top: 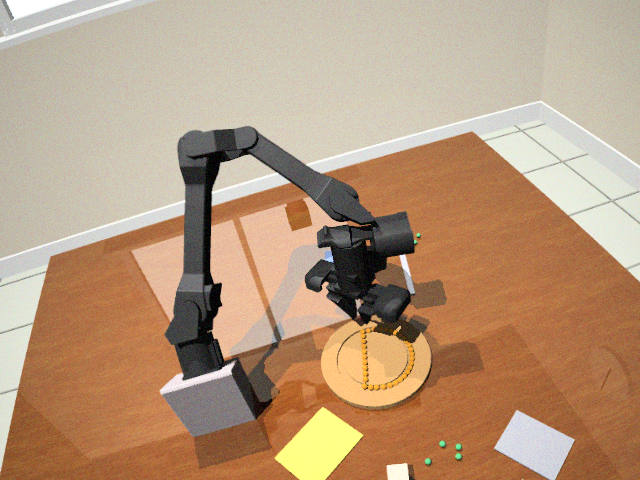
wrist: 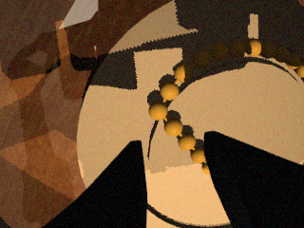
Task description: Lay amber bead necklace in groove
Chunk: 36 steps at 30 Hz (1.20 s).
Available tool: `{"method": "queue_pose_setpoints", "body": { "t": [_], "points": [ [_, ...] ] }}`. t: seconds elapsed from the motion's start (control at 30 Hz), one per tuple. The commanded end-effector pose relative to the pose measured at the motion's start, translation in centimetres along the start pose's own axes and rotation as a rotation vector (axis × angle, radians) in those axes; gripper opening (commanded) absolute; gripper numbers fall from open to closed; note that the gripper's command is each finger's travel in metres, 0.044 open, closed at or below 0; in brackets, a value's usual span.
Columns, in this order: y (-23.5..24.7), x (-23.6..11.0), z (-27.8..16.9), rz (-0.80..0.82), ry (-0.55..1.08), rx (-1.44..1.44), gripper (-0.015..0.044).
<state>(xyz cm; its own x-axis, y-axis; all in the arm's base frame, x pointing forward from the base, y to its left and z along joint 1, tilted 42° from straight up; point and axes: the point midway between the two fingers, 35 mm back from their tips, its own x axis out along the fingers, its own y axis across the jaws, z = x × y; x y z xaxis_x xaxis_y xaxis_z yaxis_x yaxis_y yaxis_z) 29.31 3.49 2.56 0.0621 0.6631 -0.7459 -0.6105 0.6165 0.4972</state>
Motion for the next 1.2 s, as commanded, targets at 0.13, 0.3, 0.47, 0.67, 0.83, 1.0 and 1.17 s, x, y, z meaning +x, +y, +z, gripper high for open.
{"method": "queue_pose_setpoints", "body": {
  "t": [0.13, 0.3, 0.47, 0.67, 0.83, 1.0, 1.17],
  "points": [
    [0.0, 0.9, 0.2, -0.003, -0.003, -0.014, 0.012],
    [0.0, 1.3, 0.2, -0.002, -0.003, -0.014, 0.012],
    [0.0, 2.0, 0.2, 0.0, -0.003, -0.013, 0.012],
    [0.1, 3.0, 0.1, 0.003, -0.003, -0.012, 0.012],
    [0.2, 3.8, 0.1, 0.006, -0.003, -0.011, 0.012],
    [0.1, 3.6, 0.1, 0.001, -0.001, -0.015, 0.0094],
    [0.1, 3.6, 0.1, 0.001, -0.001, -0.015, 0.0]
  ]
}}
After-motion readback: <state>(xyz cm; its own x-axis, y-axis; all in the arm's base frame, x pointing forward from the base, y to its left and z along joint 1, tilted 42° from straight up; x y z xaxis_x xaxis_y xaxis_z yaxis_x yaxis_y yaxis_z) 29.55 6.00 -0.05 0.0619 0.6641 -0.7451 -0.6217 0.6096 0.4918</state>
